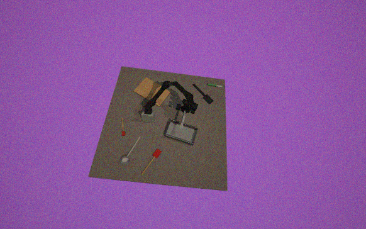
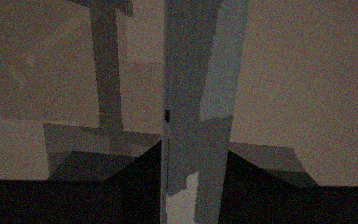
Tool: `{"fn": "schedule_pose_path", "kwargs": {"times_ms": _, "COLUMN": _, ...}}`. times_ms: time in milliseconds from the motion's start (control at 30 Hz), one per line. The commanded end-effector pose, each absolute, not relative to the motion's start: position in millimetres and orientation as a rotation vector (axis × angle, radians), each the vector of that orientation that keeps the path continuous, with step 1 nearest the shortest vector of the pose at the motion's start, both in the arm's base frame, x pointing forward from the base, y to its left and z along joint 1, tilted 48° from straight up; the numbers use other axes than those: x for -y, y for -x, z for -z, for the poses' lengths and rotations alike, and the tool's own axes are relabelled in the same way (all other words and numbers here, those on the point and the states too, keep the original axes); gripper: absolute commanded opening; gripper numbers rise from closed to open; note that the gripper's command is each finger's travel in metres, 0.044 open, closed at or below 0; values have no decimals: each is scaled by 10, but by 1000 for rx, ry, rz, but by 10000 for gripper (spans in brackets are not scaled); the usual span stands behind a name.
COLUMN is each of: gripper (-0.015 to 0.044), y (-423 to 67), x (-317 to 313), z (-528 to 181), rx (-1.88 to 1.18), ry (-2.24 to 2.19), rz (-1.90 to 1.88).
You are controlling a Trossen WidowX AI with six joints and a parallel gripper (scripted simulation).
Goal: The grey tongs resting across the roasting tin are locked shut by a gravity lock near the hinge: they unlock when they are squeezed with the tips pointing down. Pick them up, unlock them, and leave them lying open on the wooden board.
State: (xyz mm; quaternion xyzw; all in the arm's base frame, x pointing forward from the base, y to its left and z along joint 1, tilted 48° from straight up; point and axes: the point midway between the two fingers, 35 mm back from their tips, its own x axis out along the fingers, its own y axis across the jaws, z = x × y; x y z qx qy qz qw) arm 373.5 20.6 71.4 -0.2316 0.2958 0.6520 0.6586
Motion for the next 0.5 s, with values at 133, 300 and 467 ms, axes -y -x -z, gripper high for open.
{"fn": "schedule_pose_path", "kwargs": {"times_ms": 133, "gripper": -150, "y": -3582, "x": -522, "z": -1241, "rx": -611, "ry": 580, "rz": -1500}}
{"fn": "schedule_pose_path", "kwargs": {"times_ms": 300, "gripper": -150, "y": -3457, "x": -696, "z": -1504, "rx": -581, "ry": 611, "rz": -1515}}
{"fn": "schedule_pose_path", "kwargs": {"times_ms": 467, "gripper": -150, "y": -3300, "x": -870, "z": -1771, "rx": -541, "ry": 641, "rz": -1534}}
